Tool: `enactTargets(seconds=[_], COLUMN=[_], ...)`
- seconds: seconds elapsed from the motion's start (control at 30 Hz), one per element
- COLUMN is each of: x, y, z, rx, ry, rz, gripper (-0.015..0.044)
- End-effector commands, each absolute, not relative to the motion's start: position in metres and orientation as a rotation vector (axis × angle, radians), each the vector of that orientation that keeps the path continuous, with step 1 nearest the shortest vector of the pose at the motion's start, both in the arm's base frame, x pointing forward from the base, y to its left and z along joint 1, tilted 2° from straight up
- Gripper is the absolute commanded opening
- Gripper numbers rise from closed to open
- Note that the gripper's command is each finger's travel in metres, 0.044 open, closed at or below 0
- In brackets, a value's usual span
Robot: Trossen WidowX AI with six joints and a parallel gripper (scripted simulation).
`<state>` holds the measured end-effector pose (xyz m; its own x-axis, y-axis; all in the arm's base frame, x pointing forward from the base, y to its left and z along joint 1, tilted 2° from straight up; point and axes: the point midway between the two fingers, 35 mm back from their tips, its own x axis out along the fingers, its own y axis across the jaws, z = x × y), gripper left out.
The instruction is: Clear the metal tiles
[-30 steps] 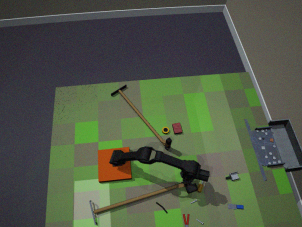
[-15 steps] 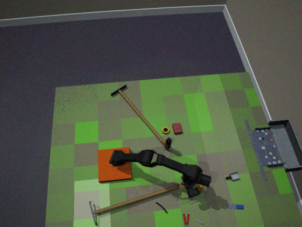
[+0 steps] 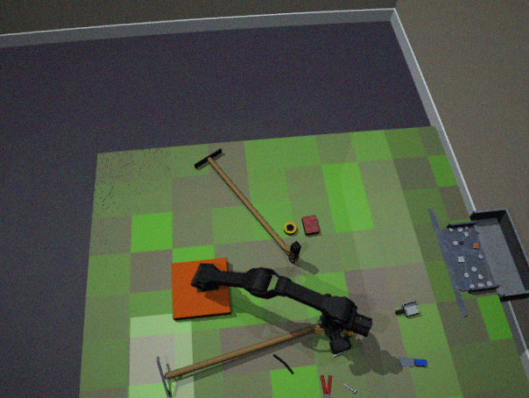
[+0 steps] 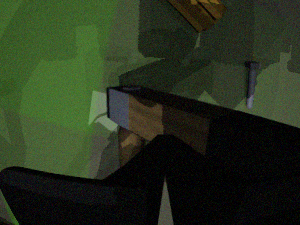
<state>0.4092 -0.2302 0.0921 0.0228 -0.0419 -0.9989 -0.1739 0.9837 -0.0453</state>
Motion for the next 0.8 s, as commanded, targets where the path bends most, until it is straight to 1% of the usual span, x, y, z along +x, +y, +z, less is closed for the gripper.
enactTargets(seconds=[0.0,0.17,0.43,0.57,0.77], x=[0.407,0.409,0.409,0.409,0.415], y=[-0.24,-0.237,-0.237,-0.236,-0.208], z=[0.093,0.094,0.121,0.123,0.128], rx=[-0.174,-0.171,-0.181,-0.182,-0.2], ry=[1.549,1.546,1.523,1.522,1.522], rz=[0.096,0.1,0.086,0.086,0.107], gripper=[0.0,0.0,0.0,0.0,0.0])
